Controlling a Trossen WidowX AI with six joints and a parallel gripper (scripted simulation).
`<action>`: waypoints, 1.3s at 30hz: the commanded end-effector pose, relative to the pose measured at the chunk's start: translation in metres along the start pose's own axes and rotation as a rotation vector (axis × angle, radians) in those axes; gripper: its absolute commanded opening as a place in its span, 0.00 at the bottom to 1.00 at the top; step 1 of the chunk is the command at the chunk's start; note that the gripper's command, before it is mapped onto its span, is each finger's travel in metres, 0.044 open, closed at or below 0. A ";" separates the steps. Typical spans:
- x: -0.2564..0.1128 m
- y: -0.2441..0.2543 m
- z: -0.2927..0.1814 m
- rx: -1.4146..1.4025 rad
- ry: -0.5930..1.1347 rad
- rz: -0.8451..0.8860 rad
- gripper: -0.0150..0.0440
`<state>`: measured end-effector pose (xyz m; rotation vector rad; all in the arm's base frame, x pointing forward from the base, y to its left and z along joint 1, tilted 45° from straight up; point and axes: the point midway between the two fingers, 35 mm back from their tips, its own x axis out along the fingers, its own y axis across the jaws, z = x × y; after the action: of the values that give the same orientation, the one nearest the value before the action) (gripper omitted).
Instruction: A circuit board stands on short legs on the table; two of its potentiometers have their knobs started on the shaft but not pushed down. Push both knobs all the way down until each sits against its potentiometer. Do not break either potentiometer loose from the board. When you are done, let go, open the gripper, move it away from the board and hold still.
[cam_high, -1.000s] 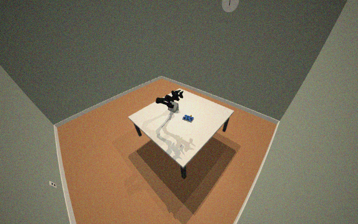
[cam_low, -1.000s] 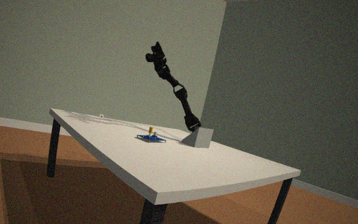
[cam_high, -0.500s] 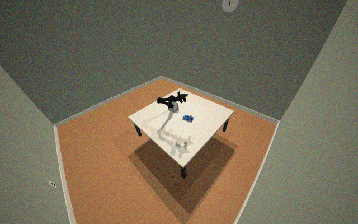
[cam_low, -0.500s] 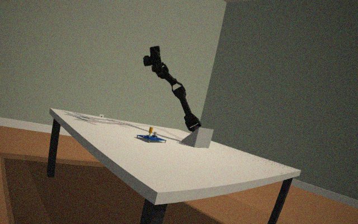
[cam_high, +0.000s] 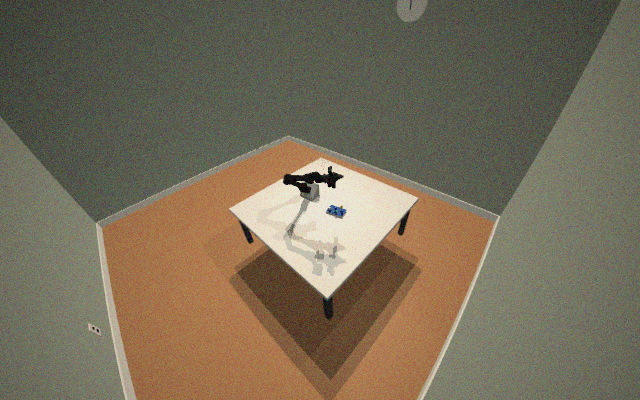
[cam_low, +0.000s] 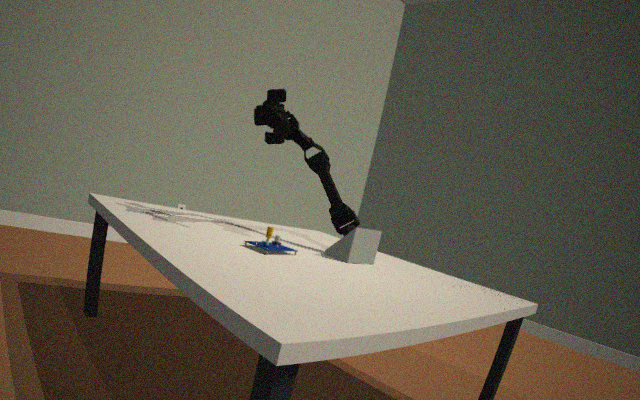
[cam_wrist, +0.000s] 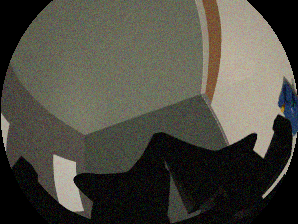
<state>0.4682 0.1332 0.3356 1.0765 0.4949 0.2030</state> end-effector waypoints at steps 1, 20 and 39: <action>0.006 -0.013 0.002 -0.050 -0.009 -0.066 0.25; 0.023 -0.106 -0.004 -0.356 0.058 -0.473 0.25; 0.011 -0.187 -0.012 -0.701 0.278 -0.855 0.25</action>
<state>0.4592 0.0640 0.1683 0.1589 0.9700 -0.2185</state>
